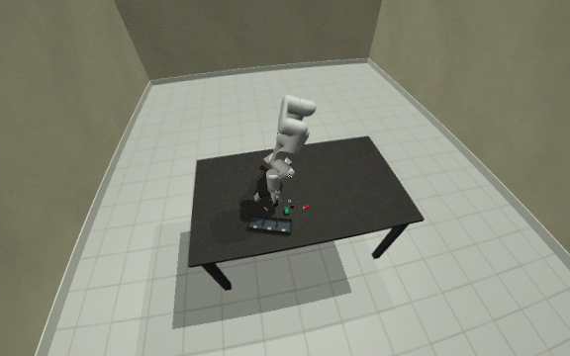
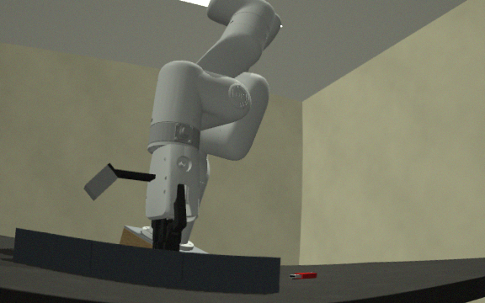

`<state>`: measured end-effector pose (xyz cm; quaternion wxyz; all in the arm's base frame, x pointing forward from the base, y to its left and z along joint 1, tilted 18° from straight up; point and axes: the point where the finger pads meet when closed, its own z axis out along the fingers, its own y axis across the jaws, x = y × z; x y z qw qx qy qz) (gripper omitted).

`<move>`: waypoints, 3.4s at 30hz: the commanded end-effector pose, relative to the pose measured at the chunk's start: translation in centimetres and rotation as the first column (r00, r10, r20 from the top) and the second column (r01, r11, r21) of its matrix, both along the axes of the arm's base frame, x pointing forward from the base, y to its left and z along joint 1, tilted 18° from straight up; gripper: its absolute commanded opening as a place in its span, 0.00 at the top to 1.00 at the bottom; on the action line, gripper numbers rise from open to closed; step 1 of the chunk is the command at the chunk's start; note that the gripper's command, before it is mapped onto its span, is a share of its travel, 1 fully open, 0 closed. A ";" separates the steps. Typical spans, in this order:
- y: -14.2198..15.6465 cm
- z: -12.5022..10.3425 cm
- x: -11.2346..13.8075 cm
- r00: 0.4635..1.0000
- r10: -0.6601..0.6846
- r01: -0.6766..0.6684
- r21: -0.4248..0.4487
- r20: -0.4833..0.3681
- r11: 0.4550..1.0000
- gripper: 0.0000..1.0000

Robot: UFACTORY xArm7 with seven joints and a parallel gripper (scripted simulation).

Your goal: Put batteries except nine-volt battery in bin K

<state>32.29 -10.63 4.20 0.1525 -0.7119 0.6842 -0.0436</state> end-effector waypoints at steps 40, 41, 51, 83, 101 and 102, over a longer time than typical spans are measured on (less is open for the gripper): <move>-1.0 5.8 -1.5 1.000 -0.001 0.001 -0.001 0.002 1.000 1.00; -1.0 5.8 -1.5 1.000 -0.001 0.001 -0.001 0.002 1.000 1.00; -0.9 5.4 -1.4 1.000 -0.001 0.001 -0.001 0.002 1.000 1.00; -0.3 8.6 10.5 0.981 -0.191 0.193 0.052 -0.029 0.980 1.00; -0.2 10.1 15.6 0.905 -0.414 0.423 0.104 -0.092 0.900 1.00; -0.2 10.1 15.6 0.905 -0.414 0.423 0.104 -0.092 0.900 1.00</move>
